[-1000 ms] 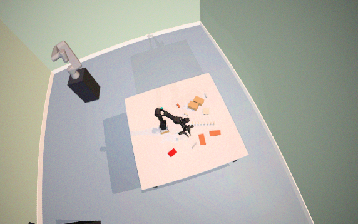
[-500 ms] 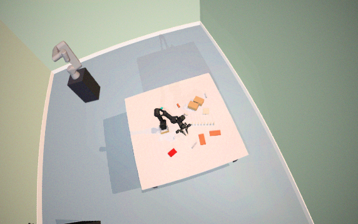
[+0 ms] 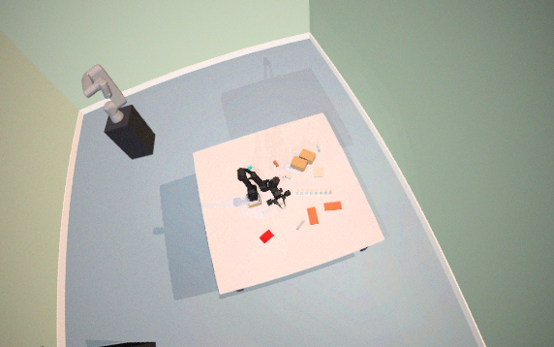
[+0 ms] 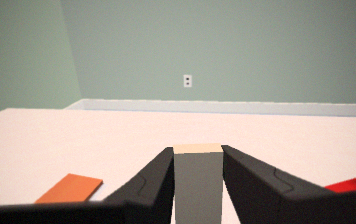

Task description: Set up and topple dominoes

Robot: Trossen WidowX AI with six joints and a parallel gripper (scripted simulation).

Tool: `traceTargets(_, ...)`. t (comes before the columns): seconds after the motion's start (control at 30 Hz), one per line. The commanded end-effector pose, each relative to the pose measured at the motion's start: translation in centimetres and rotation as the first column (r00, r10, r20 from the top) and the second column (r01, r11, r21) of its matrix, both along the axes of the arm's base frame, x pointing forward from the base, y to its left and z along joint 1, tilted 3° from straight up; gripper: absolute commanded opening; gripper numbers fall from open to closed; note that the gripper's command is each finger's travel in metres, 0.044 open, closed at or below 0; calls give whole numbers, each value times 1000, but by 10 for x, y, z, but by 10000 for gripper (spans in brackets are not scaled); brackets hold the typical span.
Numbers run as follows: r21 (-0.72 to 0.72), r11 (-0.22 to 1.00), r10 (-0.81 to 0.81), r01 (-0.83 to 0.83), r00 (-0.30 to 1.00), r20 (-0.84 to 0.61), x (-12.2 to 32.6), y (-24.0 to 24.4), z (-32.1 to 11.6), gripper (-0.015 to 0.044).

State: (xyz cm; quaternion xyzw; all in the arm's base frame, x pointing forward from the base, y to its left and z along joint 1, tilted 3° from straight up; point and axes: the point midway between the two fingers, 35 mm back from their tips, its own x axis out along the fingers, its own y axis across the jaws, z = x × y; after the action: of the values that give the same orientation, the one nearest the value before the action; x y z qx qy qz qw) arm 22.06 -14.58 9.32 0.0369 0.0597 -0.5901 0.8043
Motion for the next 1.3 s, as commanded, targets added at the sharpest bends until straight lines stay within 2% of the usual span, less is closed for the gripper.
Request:
traceTargets(0.0,-5,1000,-2,2,1000,-2,-2,1,0,107)
traceTargets(0.4,-5,1000,-2,2,1000,-2,-2,1,-1,107)
traceTargets(1.27,18,1000,-24,24,1000,1,8,-1,-45,107)
